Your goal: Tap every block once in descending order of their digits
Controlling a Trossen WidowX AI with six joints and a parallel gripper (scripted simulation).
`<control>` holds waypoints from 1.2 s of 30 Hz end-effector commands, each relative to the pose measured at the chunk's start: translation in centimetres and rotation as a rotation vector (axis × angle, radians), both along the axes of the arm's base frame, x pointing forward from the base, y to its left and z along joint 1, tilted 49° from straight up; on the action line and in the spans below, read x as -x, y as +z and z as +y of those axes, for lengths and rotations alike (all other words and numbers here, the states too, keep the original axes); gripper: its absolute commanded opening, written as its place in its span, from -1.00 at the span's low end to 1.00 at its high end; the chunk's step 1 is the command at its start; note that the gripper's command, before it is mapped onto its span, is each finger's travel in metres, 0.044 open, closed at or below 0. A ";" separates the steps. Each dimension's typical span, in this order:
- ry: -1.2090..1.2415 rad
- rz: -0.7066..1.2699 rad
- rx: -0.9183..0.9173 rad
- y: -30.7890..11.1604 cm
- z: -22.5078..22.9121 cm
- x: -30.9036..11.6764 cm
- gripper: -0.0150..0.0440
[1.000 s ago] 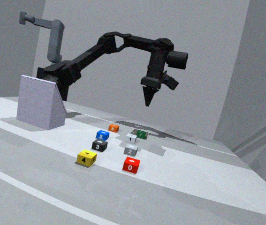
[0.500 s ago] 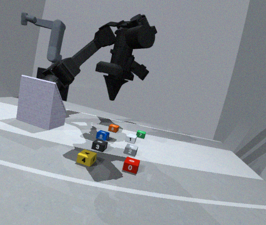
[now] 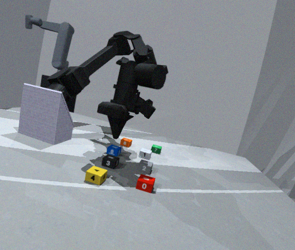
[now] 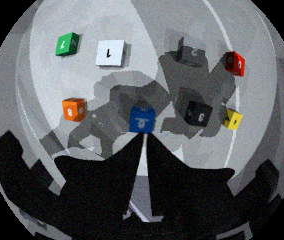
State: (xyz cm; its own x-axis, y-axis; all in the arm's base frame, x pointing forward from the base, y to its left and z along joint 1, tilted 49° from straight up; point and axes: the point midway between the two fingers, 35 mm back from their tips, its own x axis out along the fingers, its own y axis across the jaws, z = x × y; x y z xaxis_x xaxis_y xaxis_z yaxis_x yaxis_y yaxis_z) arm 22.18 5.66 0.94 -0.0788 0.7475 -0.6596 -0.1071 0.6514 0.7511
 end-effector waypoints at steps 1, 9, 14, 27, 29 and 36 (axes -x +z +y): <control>-0.009 -0.001 -0.003 -0.3 0.4 0.0 -0.42; -0.009 -0.001 -0.003 -1.2 1.3 0.0 -0.42; -0.009 0.000 -0.004 -1.7 1.9 0.1 -0.42; -0.009 -0.001 -0.003 -0.3 0.3 0.0 -0.42; -0.009 0.000 -0.003 -0.1 0.2 0.0 -0.42; -0.010 0.000 0.003 4.4 -5.2 -0.7 -0.42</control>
